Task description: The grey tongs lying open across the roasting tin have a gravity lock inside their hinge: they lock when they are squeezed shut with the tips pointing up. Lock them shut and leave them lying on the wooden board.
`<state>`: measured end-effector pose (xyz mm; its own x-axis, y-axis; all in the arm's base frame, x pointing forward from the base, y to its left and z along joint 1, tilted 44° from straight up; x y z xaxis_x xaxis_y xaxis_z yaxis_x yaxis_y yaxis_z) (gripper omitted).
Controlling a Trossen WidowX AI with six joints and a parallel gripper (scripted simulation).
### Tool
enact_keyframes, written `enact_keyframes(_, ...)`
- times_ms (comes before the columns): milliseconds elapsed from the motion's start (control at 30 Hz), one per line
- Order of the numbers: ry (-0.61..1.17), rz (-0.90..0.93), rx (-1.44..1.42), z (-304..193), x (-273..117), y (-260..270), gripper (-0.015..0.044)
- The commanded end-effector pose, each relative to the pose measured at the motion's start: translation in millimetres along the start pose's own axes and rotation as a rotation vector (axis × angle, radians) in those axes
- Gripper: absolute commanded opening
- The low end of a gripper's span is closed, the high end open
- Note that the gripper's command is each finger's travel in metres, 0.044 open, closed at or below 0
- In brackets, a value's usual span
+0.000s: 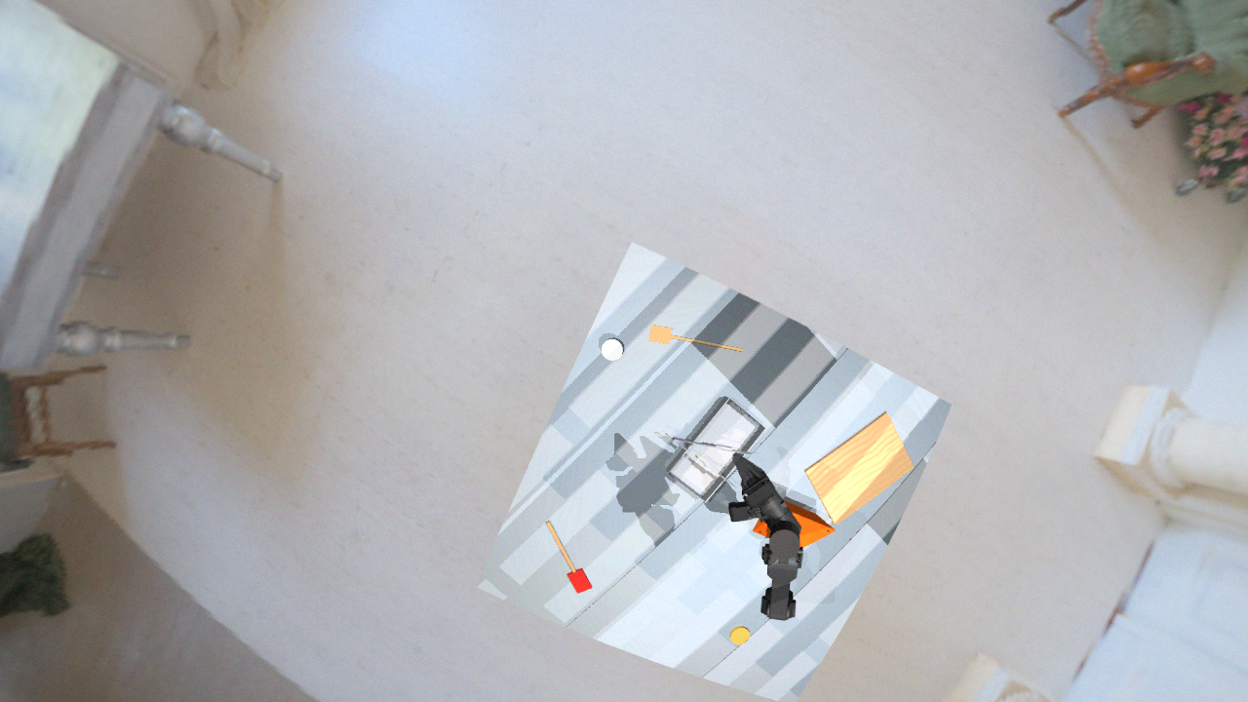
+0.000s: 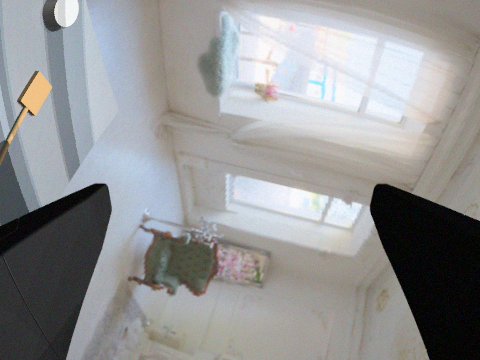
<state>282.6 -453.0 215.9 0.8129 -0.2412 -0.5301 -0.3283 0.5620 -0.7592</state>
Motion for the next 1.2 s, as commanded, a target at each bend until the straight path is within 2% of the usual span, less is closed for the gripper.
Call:
enact_keyframes(0,-0.023,0.213,0.213,14,36,39,0.0440)
enact_keyframes(267,0.046,0.726,0.641,62,82,126,0.0440)
enact_keyframes(500,0.276,1.188,0.939,110,93,194,0.0440)
enact_keyframes(567,0.337,1.271,0.984,119,93,205,0.0440)
enact_keyframes(1167,0.346,1.281,0.989,111,93,211,0.0440)
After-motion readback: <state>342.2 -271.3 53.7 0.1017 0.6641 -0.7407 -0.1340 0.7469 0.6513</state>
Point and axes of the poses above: the point midway between the two fingers, 35 mm back from their tips, its own x axis out along the fingers, its own y axis across the jaws, z = x × y, the point moved 8 cm from there along -x, back along the fingers, and after that the axes turned 11 degrees about -x, right-handed, at the moved point
